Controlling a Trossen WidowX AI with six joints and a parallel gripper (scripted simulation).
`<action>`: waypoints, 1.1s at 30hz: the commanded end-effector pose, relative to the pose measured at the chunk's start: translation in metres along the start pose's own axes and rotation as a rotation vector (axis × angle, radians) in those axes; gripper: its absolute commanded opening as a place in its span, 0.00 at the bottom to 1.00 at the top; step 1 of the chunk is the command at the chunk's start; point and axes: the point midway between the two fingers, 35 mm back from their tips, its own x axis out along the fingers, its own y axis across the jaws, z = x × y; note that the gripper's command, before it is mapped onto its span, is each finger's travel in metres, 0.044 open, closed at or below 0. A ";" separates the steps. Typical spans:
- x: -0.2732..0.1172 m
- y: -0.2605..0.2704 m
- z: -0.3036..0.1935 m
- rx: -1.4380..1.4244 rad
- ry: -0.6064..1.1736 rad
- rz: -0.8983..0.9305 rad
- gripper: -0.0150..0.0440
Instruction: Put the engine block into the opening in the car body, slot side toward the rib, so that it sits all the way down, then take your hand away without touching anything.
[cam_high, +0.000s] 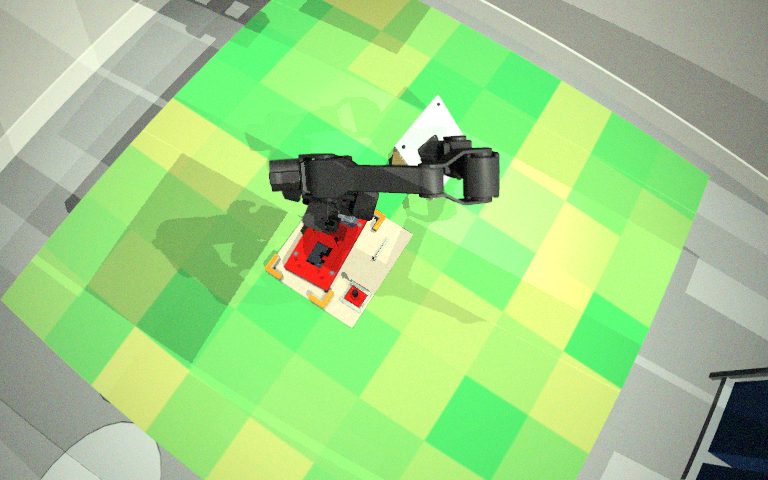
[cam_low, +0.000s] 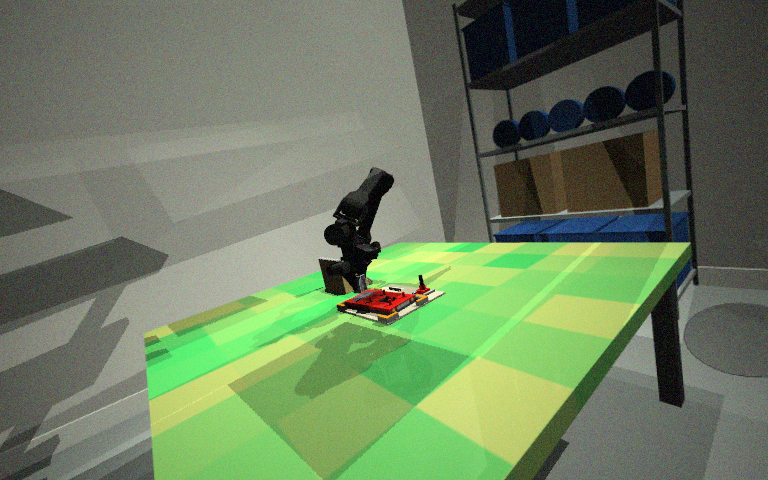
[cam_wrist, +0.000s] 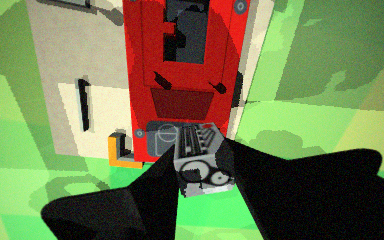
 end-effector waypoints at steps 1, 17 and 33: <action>-0.011 -0.001 0.002 -0.008 0.002 -0.007 0.25; -0.061 0.002 0.003 -0.007 0.003 -0.009 0.25; -0.110 0.013 0.000 -0.006 0.004 -0.006 0.25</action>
